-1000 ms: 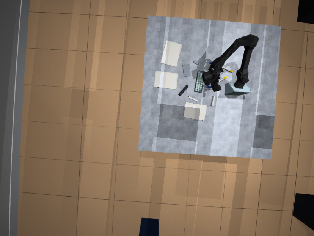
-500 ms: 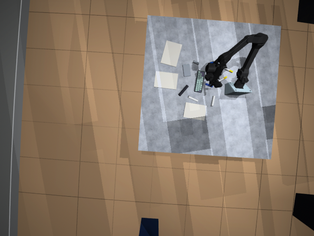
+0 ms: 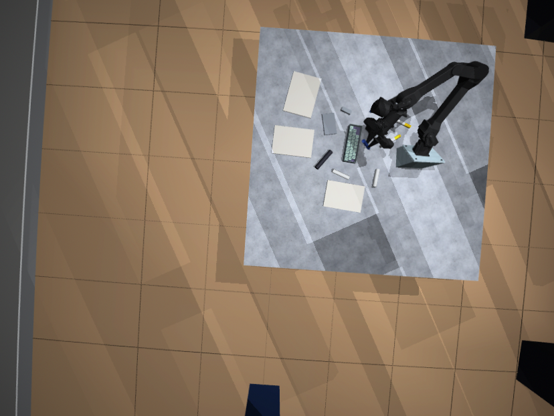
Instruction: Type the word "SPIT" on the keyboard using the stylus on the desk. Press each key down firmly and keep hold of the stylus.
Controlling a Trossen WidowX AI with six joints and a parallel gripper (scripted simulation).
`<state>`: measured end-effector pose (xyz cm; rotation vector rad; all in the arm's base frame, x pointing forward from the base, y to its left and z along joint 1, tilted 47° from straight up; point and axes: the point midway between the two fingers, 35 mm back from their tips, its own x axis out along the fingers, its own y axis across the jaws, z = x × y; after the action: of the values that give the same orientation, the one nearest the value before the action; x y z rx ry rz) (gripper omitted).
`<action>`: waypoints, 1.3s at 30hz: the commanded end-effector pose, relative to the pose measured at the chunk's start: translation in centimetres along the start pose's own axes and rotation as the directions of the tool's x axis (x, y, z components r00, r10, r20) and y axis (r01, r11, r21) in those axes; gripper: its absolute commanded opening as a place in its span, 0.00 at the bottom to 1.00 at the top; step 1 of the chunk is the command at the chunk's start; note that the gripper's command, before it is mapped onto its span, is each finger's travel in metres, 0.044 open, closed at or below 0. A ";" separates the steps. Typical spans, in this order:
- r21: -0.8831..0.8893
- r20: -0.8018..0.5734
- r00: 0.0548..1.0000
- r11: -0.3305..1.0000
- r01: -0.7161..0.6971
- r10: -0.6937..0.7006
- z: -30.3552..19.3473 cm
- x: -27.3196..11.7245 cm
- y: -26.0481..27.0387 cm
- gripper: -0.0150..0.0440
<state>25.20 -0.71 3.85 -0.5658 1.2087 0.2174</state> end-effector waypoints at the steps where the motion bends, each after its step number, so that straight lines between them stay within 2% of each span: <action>1: -0.039 0.076 0.997 0.999 0.021 -0.018 0.1 -0.5 -0.4 0.25; 12: -0.137 0.294 0.949 0.979 0.154 -0.109 1.1 -2.5 -2.0 0.25; 24: -0.212 0.499 0.836 0.903 0.375 -0.230 1.8 -5.3 -3.7 0.25; 31: -0.215 0.508 0.828 0.896 0.389 -0.237 1.6 -5.2 -4.0 0.25; 39: -0.216 0.508 0.828 0.895 0.389 -0.238 0.4 -3.2 -5.1 0.25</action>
<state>26.90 -3.75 9.57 -0.9245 0.5819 0.2373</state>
